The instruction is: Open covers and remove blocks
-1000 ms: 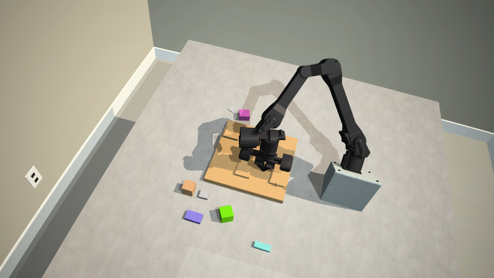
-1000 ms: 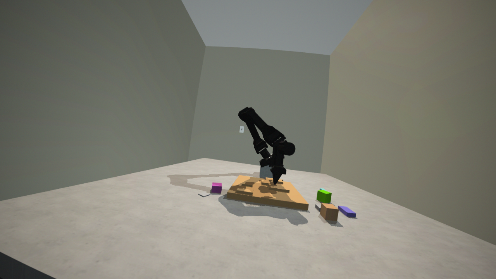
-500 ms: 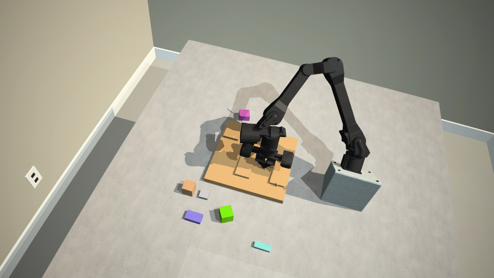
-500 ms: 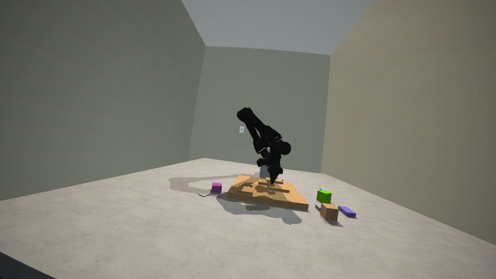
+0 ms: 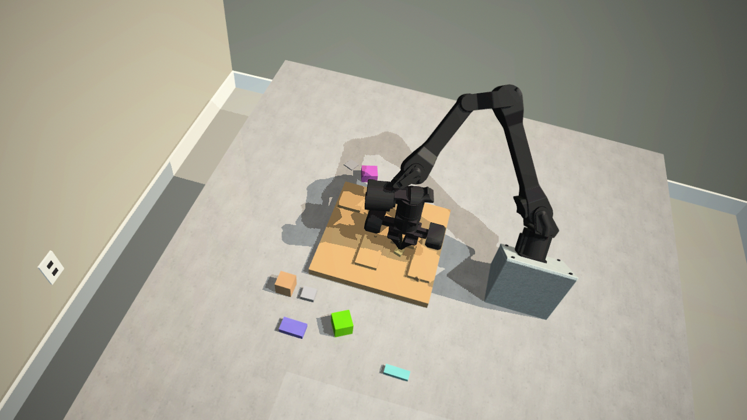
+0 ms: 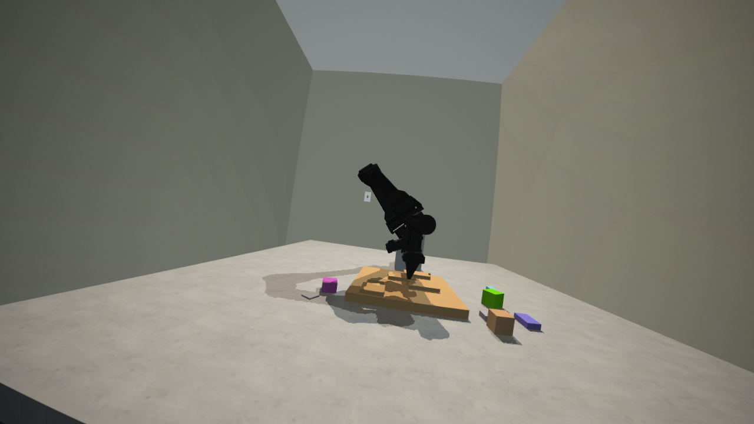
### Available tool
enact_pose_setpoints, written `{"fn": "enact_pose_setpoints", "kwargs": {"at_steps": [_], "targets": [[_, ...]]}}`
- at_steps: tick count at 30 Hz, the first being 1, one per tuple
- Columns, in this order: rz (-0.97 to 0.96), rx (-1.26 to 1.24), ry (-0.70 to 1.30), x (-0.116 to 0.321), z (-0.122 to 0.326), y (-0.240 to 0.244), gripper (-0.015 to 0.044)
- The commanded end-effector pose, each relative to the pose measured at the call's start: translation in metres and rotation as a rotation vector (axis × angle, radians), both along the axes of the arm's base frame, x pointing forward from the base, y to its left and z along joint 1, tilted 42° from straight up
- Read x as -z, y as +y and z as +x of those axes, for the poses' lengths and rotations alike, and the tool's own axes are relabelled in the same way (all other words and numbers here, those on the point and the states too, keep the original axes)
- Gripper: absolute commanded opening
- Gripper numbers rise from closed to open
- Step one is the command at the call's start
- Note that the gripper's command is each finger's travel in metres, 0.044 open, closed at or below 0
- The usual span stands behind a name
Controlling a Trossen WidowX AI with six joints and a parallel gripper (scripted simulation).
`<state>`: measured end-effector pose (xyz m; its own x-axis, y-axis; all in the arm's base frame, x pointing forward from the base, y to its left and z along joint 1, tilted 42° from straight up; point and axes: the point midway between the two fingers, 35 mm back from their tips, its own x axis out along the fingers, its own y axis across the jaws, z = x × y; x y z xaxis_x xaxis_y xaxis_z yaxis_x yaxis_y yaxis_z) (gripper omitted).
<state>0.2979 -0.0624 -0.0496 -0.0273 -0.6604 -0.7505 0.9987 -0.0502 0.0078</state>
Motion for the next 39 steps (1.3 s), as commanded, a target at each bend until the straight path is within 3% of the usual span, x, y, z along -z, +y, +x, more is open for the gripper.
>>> {"fn": "enact_pose_setpoints", "kwargs": {"at_steps": [1,39], "targets": [[-0.006,0.0,-0.007,-0.005,0.001,-0.004,0.0],[-0.01,0.001,-0.006,-0.031,-0.002,-0.019,0.0]]}}
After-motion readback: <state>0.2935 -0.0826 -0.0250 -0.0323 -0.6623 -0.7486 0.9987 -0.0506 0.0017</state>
